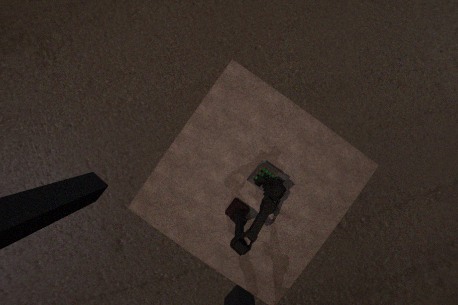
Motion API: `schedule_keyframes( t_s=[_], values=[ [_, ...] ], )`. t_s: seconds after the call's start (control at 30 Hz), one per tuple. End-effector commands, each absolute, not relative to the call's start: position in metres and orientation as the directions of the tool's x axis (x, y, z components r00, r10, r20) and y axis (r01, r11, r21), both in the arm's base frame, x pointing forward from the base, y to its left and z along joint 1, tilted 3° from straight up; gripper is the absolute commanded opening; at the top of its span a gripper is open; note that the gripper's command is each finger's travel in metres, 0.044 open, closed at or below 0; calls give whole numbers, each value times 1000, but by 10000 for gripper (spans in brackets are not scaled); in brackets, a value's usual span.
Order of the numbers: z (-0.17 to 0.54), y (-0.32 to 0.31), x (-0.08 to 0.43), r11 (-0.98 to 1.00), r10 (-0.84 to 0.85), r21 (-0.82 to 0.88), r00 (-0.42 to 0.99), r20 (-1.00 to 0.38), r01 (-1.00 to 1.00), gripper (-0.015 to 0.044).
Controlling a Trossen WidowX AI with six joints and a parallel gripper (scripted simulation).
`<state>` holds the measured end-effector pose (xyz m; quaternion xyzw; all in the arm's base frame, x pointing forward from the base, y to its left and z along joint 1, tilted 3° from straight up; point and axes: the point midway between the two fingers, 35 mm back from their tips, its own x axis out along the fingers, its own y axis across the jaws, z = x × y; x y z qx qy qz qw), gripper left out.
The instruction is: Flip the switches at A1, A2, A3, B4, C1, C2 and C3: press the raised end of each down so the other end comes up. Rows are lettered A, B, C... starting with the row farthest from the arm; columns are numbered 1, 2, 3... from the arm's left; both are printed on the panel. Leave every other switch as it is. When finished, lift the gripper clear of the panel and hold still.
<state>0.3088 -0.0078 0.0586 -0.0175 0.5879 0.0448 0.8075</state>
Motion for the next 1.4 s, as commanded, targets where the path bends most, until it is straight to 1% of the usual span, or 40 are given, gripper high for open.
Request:
schedule_keyframes(
  t_s=[0.0, 1.37],
  values=[
    [58, -8, 309, 996, 52, 25, 306, -951, -91, 0],
    [53, -7, 311, 996, 52, 25, 306, -951, -91, 0]
  ],
)
